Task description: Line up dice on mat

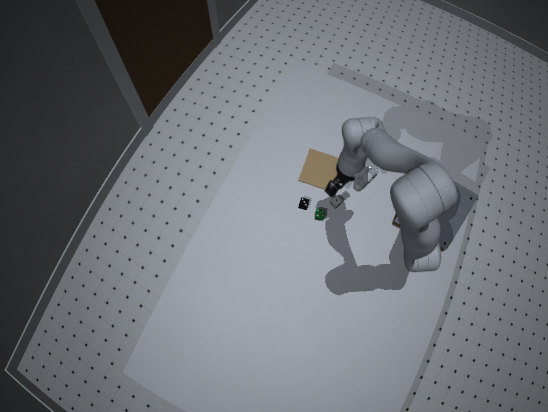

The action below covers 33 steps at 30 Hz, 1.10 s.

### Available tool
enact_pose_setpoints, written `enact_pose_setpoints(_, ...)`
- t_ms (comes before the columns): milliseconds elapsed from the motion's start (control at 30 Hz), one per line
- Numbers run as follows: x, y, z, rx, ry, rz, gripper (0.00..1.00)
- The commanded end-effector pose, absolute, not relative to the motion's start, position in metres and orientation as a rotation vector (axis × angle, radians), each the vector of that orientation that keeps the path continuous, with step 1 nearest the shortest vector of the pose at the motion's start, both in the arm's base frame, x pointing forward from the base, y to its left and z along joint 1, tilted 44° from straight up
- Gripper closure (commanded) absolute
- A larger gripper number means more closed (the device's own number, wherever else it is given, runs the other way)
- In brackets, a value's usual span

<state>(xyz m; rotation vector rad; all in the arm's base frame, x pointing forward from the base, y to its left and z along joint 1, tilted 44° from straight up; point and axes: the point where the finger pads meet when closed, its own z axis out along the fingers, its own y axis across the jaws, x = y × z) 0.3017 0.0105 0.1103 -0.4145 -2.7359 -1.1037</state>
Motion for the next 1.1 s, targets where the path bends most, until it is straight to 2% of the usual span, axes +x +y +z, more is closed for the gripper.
enact_pose_setpoints(0,0.302,0.010,0.110,-0.416,-2.737,-1.103,0.00)
enact_pose_setpoints(400,0.299,0.042,0.076,-0.417,-2.737,-1.103,0.00)
enact_pose_setpoints(433,0.299,0.042,0.076,-0.417,-2.737,-1.103,0.54)
enact_pose_setpoints(1067,0.299,0.042,0.076,-0.417,-2.737,-1.103,0.54)
